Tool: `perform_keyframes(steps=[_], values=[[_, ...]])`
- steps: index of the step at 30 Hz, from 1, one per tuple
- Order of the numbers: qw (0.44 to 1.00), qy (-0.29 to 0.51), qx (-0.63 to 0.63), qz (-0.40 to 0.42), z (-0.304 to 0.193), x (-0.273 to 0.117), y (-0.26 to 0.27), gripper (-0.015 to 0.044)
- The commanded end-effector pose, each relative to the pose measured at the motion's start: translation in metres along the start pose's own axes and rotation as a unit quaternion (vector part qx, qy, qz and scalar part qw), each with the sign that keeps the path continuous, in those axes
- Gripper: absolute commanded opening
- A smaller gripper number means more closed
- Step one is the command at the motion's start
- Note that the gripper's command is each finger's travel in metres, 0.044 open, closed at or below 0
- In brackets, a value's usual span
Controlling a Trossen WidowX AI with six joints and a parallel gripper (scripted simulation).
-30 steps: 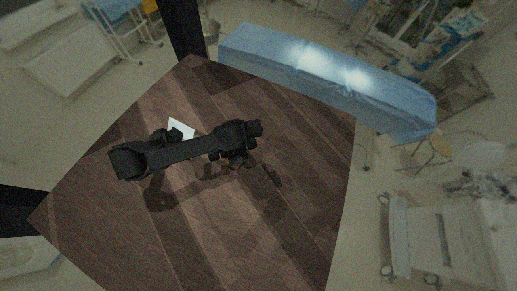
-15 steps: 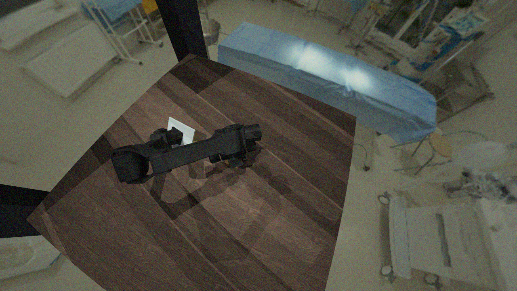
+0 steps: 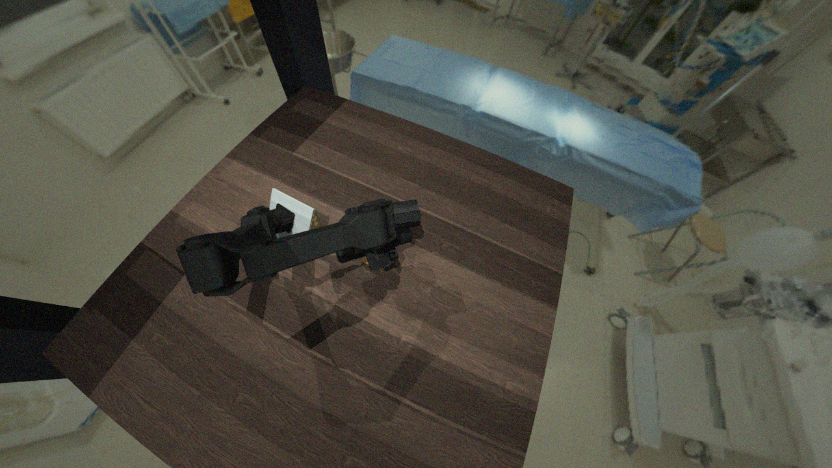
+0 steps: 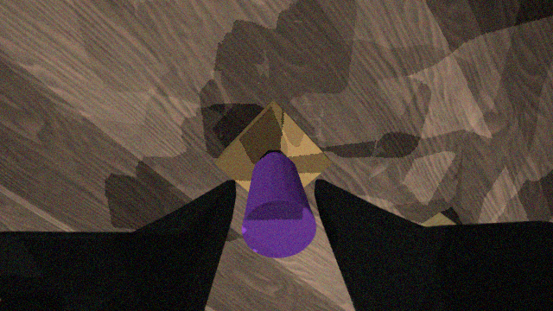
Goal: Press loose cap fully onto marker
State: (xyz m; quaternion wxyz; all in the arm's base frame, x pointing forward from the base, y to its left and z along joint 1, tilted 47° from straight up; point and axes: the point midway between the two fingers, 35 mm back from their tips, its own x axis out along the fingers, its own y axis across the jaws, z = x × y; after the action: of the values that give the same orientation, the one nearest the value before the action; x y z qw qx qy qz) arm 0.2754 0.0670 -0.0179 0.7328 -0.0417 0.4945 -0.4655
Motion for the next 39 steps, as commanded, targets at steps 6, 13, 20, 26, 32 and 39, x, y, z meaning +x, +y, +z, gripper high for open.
perform_keyframes(steps=[6,13,20,26,32,39], values=[[1.0,0.0,0.0,0.0,0.0,0.0,0.0,0.044],[1.0,0.001,-0.001,0.001,-0.001,-0.073,0.001,0.044],[0.992,0.001,-0.123,0.001,-0.001,-0.072,0.0,0.0335],[0.927,0.0,-0.376,0.0,0.0,-0.067,0.0,0.0177],[0.924,0.0,-0.383,0.0,0.0,-0.067,0.0,0.002],[0.924,0.0,-0.383,0.0,0.0,-0.067,0.0,0.0]])
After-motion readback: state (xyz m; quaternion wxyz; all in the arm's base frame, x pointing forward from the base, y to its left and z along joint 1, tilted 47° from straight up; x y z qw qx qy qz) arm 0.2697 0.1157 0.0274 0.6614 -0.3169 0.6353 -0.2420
